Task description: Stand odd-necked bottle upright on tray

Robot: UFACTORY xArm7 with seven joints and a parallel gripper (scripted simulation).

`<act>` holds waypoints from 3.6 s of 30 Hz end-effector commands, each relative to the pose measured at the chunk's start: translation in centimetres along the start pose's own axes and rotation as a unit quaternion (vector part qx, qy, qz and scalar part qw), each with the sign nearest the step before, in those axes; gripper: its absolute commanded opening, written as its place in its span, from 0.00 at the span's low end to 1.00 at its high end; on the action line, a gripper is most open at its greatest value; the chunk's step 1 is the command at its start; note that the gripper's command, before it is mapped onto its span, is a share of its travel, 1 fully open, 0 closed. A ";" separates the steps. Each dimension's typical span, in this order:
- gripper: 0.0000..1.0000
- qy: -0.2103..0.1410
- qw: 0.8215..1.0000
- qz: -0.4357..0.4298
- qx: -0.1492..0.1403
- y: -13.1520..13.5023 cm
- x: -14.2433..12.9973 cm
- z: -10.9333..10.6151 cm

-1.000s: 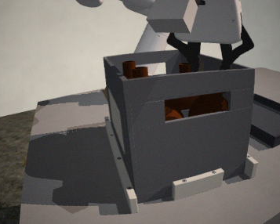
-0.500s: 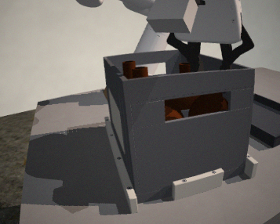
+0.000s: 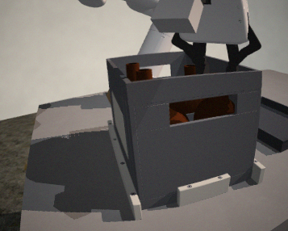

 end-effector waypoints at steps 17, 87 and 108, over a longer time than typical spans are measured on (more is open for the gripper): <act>0.00 0.002 1.000 0.000 0.003 -0.1 0.0 -1.9; 0.00 0.002 1.000 0.000 0.003 0.0 -0.1 -4.8; 0.00 0.002 1.000 0.000 0.003 0.0 -0.1 -7.1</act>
Point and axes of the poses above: the point where the finger pads meet when closed, its own z axis out along the fingers, its own y axis across the jaws, x = y × z, the point moved 3 cm from there along -z, back along the fingers, and after that the axes turned 15 degrees about z, right-handed, at the moved point
